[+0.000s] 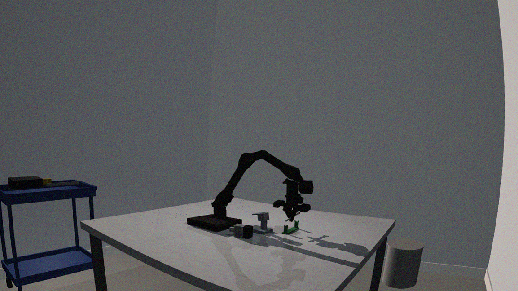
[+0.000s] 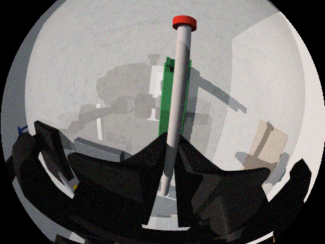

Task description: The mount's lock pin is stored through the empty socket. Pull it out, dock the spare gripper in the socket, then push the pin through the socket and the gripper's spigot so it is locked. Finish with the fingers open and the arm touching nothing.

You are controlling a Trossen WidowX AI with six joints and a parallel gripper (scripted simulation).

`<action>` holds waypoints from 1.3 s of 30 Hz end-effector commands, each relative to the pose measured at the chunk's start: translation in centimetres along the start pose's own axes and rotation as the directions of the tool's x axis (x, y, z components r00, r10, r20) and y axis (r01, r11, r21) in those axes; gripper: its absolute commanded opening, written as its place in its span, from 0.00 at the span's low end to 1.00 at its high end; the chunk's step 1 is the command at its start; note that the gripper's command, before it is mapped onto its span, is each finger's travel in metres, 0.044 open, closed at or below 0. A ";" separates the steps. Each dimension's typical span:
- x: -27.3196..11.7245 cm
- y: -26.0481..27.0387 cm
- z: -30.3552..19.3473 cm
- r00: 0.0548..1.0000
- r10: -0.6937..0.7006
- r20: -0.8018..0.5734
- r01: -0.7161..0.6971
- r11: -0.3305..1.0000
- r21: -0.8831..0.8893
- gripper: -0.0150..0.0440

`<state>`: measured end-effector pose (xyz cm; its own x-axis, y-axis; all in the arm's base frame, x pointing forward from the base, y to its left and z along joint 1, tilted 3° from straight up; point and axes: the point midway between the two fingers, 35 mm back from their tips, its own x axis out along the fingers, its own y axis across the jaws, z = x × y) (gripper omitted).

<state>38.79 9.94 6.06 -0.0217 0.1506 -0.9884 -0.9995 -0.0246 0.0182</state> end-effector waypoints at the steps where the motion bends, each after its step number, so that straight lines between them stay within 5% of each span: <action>1: -0.4 0.0 -1.0 1.000 0.000 -0.002 0.000 1.000 -0.002 0.25; 39: 3.4 0.1 -2.2 1.000 -0.004 0.002 0.004 1.000 -0.001 0.25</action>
<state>38.80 8.26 2.99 -0.0101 0.1529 -0.9882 -0.9997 -0.0243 0.0064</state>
